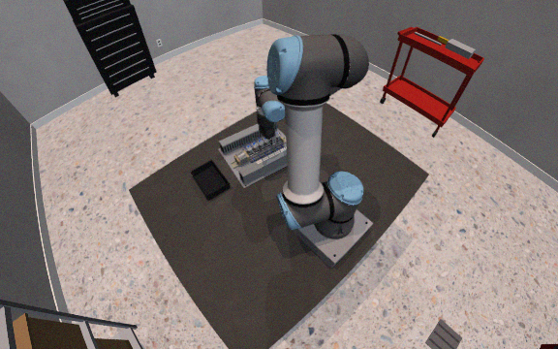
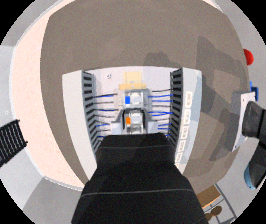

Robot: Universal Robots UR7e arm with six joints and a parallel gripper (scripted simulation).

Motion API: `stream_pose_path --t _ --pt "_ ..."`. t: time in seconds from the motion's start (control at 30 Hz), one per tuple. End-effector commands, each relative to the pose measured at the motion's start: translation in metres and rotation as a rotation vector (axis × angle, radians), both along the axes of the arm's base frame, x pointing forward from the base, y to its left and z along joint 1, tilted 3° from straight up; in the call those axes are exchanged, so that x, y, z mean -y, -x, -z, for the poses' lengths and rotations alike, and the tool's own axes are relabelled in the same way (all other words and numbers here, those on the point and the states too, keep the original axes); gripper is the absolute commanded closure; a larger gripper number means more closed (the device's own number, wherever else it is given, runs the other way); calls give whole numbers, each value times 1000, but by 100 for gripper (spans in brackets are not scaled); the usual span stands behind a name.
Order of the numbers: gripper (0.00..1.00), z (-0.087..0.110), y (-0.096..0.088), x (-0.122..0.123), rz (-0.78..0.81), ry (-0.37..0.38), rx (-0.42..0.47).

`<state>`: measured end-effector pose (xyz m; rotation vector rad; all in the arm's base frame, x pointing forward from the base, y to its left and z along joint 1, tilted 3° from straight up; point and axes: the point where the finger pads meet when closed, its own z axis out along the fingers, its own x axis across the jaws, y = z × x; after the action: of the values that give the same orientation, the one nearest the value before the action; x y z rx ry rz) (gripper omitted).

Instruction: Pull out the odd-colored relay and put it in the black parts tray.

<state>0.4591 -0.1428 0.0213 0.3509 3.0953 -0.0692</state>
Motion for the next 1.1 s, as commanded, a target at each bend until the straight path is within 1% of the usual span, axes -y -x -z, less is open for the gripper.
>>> stream_pose_path --t 0.0,1.07 --pt "100 0 0 0 0 -2 -18" --pt "100 0 -2 0 2 -13 -66"
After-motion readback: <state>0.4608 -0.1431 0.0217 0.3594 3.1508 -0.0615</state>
